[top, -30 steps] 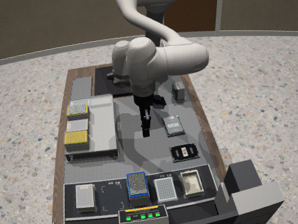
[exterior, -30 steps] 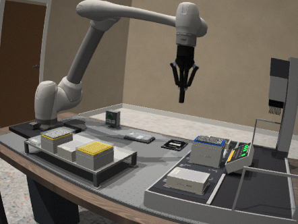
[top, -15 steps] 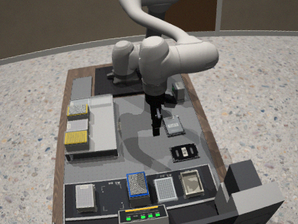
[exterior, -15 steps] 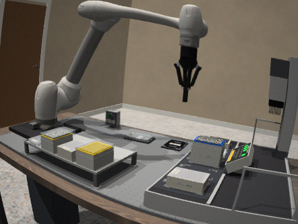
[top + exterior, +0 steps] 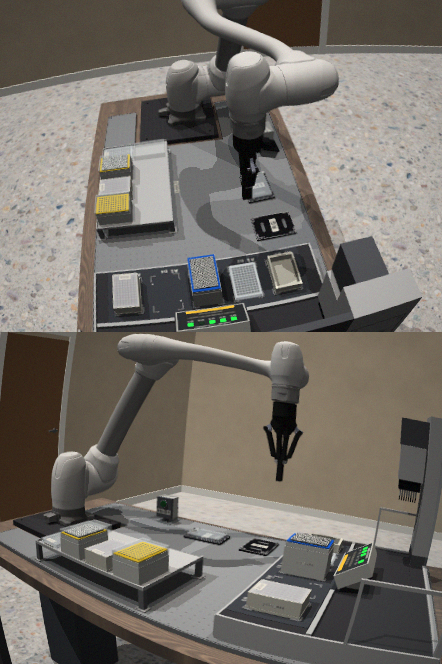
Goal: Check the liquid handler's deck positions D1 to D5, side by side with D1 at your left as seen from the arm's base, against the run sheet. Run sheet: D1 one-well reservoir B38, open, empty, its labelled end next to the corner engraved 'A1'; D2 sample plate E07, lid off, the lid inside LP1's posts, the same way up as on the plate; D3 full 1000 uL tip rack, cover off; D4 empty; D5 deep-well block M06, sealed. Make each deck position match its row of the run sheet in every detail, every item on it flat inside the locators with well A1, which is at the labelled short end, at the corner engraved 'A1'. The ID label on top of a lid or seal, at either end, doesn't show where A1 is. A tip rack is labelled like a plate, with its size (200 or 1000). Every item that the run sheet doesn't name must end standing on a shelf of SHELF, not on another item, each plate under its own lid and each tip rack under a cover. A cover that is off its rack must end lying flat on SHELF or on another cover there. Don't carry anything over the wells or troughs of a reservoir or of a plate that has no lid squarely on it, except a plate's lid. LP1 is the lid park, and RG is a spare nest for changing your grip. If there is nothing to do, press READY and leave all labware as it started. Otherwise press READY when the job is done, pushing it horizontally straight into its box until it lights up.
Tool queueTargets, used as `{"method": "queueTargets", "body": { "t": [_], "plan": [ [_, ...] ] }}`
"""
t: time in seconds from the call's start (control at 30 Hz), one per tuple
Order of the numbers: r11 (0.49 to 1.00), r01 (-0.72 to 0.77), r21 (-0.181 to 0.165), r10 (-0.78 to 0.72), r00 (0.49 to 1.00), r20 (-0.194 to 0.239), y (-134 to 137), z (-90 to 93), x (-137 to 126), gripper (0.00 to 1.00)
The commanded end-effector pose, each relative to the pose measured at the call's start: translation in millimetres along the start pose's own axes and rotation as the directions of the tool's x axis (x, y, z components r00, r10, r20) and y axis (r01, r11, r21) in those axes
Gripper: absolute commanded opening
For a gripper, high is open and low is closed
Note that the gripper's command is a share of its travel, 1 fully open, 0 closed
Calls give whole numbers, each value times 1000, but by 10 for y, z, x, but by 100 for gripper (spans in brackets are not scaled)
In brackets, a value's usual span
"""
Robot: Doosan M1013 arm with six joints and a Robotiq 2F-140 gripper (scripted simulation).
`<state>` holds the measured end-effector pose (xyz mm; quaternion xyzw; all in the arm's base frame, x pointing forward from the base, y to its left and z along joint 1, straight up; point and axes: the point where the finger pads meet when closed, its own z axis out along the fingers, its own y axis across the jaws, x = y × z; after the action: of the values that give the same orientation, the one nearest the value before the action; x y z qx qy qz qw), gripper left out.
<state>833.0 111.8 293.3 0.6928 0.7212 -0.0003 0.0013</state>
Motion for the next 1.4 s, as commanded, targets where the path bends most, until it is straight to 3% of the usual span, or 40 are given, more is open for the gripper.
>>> {"method": "queueTargets", "body": {
  "t": [0.0, 0.5, 0.77, 1.27, 1.37],
  "plan": [
    [1000, -5, 2, 5, 1000, -1, 14, -20, 133, 10],
    [1000, -5, 2, 5, 1000, -1, 62, -20, 781, 10],
    [1000, -5, -2, 5, 1000, -2, 66, -40, 801, 10],
    [1000, -5, -4, 5, 1000, -2, -694, -19, 862, 10],
    [1000, -5, -4, 5, 1000, -2, -744, -19, 866, 10]
  ]
}}
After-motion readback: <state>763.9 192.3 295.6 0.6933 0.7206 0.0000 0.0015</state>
